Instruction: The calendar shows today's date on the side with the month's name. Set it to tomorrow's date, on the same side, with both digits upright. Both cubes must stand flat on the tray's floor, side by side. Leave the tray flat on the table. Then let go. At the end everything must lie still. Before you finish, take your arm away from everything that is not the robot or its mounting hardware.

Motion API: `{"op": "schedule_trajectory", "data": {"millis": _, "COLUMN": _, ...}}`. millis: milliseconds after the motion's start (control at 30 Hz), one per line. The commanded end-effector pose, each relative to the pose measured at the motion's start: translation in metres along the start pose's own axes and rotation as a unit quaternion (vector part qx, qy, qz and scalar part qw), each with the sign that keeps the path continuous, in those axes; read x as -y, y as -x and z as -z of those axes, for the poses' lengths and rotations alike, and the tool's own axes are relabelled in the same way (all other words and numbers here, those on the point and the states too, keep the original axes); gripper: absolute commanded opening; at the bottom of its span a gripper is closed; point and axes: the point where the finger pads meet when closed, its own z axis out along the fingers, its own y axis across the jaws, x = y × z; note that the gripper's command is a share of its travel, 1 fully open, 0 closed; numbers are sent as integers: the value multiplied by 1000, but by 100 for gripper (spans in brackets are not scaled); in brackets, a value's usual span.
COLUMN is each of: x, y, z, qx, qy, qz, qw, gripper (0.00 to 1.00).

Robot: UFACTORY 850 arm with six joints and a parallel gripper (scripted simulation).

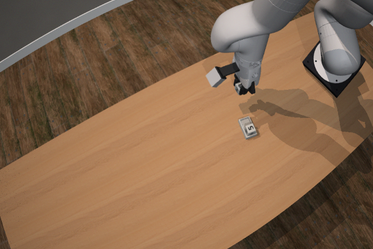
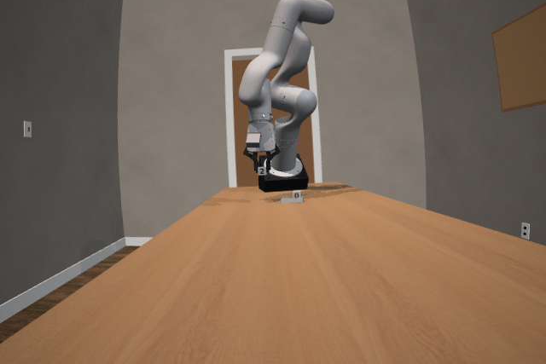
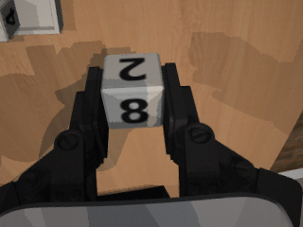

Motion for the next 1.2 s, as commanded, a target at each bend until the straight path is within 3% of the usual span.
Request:
{"op": "schedule_trajectory", "data": {"millis": 0, "x": -6, "y": 0, "z": 0, "qx": 5, "qy": -1, "qz": -45, "qw": 999, "gripper": 27}}
{"op": "schedule_trajectory", "data": {"millis": 633, "x": -6, "y": 0, "z": -5, "qx": 5, "qy": -1, "qz": -46, "qw": 999, "gripper": 27}}
{"op": "schedule_trajectory", "data": {"millis": 1000, "x": -5, "y": 0, "z": -33, "qx": 5, "qy": -1, "qz": -46, "qw": 999, "gripper": 27}}
{"op": "schedule_trajectory", "data": {"millis": 1167, "x": -5, "y": 0, "z": -55, "qx": 5, "qy": -1, "qz": -46, "qw": 999, "gripper": 27}}
